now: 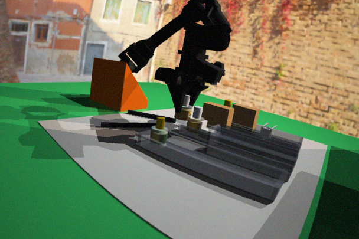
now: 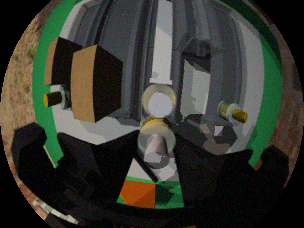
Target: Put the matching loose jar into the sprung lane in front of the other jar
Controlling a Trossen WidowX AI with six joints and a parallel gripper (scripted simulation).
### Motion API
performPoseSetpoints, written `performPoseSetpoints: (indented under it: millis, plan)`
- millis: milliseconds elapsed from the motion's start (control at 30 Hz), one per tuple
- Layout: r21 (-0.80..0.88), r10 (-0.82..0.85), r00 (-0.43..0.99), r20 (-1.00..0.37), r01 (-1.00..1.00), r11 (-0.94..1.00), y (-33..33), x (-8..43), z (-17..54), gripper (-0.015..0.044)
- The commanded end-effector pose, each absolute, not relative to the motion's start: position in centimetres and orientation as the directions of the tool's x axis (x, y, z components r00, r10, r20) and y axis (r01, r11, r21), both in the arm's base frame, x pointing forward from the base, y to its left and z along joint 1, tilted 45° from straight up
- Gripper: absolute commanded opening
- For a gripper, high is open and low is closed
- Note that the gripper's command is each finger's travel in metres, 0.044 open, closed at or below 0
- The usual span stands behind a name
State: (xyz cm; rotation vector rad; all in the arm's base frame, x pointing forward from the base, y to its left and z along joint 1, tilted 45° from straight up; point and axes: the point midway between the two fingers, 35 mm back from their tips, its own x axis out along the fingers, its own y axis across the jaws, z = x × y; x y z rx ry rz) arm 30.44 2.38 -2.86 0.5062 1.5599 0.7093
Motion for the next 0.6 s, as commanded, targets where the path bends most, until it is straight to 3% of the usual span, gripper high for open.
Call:
performPoseSetpoints:
  millis: [0, 567]
  plan:
    - [0.698, 0.692, -0.095, -0.716, -0.1, 0.709, 2.41, 31.33, -2.63, 0.0]
    - [0.698, 0.692, -0.095, -0.716, -0.101, 0.709, 2.5, 31.94, -2.56, 0.0]
